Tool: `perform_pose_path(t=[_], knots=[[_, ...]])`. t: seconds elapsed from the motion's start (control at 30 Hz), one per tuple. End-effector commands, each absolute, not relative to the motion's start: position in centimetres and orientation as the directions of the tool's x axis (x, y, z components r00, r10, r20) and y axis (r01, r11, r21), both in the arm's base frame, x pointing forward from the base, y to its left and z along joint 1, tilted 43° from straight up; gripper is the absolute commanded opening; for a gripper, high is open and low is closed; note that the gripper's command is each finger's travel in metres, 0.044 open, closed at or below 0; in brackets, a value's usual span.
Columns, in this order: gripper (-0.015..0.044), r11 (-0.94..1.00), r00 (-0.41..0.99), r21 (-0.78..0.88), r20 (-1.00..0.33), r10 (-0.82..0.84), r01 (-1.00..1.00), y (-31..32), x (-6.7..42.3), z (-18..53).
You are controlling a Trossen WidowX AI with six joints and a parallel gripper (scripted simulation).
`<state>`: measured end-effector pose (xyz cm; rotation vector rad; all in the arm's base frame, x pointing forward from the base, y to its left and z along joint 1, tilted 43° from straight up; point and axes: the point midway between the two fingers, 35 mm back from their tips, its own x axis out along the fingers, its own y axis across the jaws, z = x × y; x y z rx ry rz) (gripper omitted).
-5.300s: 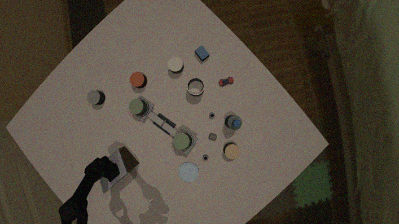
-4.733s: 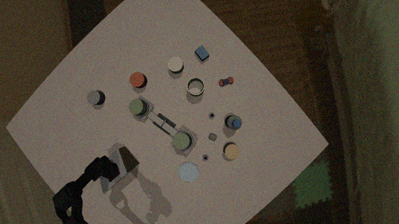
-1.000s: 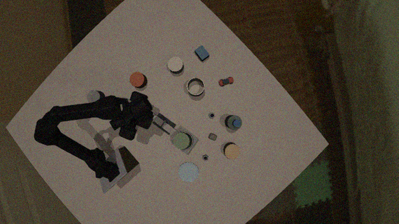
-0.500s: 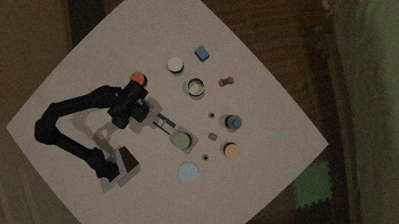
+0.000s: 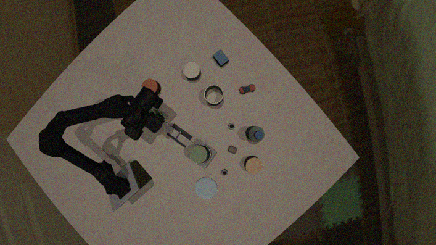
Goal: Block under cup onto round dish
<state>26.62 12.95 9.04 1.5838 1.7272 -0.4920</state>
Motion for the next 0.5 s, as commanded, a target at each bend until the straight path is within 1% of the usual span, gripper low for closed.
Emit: perform_pose_path(t=[0.0, 0.47], knots=[[0.044, 0.168, 0.019, 0.182, -0.73, 0.684, 0.969, 13.4, 26.6, 8.3], [0.044, 0.167, 0.019, 0.182, -0.729, 0.685, 0.969, 15.0, 26.6, 6.7]])
